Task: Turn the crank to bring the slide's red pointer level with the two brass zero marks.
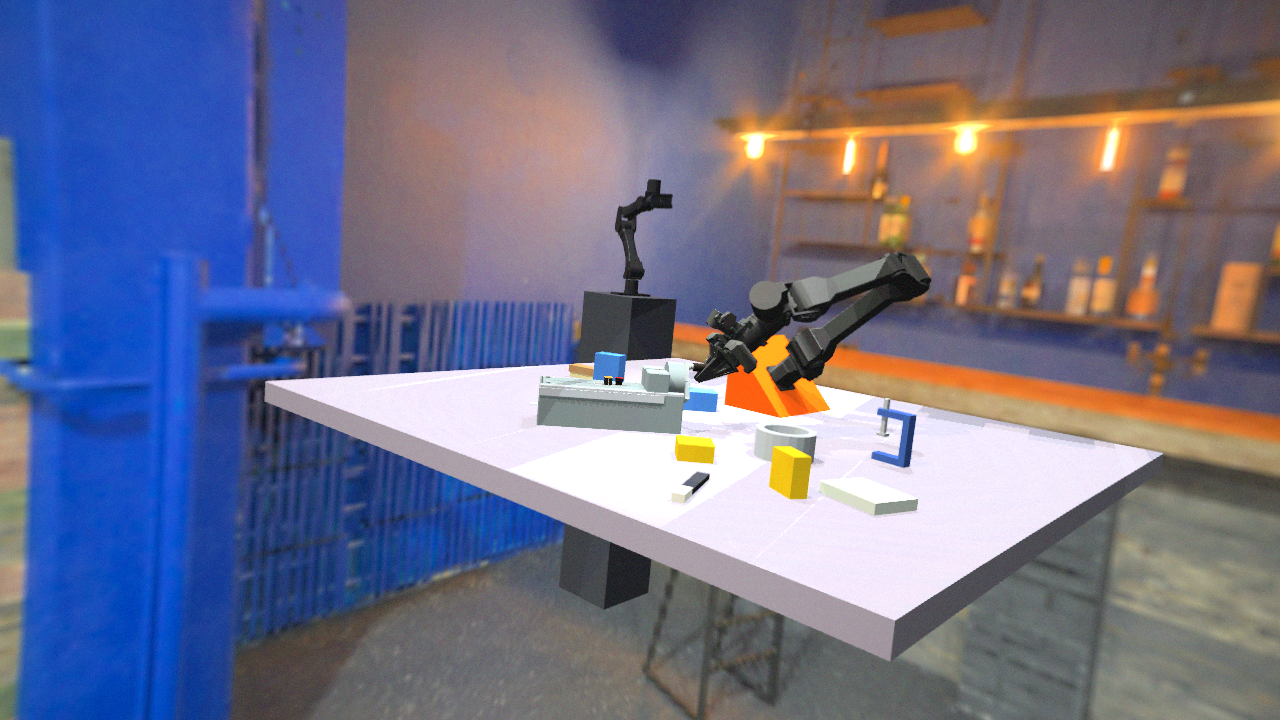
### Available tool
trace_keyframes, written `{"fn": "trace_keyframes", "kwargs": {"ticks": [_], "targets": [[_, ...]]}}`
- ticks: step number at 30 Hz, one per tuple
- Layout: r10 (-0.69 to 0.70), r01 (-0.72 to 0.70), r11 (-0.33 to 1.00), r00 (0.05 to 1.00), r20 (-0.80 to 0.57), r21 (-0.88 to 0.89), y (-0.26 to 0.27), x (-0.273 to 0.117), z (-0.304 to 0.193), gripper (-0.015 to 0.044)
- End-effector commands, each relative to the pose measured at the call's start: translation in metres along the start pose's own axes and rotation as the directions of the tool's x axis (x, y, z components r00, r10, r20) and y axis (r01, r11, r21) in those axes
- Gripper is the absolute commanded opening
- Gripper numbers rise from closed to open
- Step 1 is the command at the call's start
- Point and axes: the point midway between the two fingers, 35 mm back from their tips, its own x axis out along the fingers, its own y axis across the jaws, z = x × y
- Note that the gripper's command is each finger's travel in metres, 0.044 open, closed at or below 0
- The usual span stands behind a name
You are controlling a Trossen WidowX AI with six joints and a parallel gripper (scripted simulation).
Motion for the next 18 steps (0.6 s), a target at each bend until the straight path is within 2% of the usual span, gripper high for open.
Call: {"fn": "trace_keyframes", "kwargs": {"ticks": [1, 18], "targets": [[-0.021, 0.021, 1.0, 1.0, -0.005, 0.005, -0.0087, 0.0024, -0.0025, 0.0], [-0.021, 0.021, 1.0, 1.0, -0.005, 0.005, -0.0108, 0.004, -0.0038, 0.0]]}}
